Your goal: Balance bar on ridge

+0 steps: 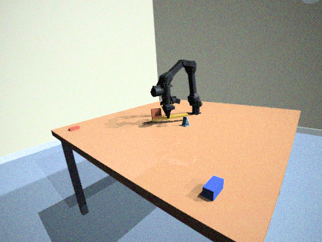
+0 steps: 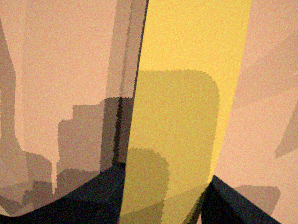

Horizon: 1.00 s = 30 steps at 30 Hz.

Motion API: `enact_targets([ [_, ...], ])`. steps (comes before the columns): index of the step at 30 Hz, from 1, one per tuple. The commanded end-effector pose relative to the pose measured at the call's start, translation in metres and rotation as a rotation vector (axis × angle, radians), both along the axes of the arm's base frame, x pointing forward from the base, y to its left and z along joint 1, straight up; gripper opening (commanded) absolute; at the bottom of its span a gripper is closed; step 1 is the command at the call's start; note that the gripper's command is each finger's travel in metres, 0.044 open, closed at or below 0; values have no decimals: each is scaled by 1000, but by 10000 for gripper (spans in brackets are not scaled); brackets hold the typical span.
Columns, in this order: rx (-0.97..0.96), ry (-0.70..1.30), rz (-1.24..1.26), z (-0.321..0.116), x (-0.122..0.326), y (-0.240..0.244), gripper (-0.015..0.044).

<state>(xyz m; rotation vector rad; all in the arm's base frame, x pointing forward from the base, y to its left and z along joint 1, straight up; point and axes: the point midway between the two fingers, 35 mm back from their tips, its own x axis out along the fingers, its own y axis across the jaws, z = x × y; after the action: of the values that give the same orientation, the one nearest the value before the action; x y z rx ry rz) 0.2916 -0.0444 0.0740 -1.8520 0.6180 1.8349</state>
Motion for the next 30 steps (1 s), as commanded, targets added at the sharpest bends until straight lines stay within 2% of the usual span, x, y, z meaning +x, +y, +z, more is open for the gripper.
enact_targets([
  [1,-5,-16,1,12,3,-1,0],
  [30,-7,-13,13,80,-4,2,0],
])
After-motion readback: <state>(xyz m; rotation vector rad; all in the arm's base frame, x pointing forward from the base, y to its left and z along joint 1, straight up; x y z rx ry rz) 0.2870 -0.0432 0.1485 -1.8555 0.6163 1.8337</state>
